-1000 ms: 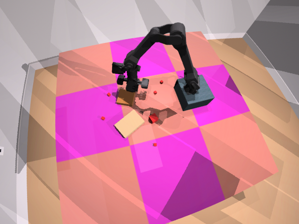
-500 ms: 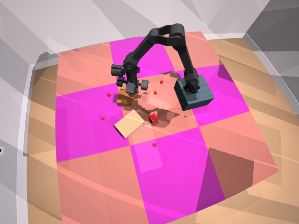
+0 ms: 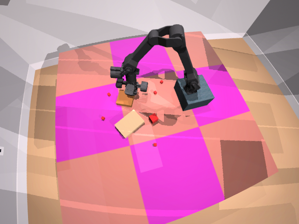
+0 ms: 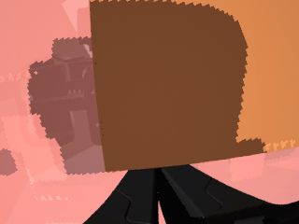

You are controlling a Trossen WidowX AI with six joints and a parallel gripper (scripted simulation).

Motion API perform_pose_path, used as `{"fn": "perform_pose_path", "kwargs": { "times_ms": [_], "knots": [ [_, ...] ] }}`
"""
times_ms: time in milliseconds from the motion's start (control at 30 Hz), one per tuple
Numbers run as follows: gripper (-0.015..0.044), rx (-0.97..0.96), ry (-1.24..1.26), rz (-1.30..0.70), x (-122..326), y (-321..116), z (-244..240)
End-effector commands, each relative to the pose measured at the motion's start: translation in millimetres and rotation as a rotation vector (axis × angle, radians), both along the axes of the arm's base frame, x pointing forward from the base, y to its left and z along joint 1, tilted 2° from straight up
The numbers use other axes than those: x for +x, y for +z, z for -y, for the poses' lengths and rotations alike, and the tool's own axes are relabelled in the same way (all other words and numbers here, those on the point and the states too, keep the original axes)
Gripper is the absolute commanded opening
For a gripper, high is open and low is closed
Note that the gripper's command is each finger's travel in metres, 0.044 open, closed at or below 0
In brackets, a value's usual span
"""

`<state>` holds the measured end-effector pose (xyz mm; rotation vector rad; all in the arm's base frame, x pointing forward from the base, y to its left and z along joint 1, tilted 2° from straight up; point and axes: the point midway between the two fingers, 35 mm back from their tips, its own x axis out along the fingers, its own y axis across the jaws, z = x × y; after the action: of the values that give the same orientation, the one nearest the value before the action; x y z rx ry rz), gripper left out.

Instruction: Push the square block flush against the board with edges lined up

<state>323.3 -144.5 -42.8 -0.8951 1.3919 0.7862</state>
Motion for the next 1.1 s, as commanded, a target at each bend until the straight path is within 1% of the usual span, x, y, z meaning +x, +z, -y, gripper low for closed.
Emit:
{"fn": "perform_pose_path", "kwargs": {
  "times_ms": [0, 1067],
  "knots": [
    [0.0, 0.003, -0.002, -0.004, 1.8, -1.6, -4.4],
    [0.0, 0.005, -0.002, -0.003, 16.9, -1.9, -27.2]
  ]
}}
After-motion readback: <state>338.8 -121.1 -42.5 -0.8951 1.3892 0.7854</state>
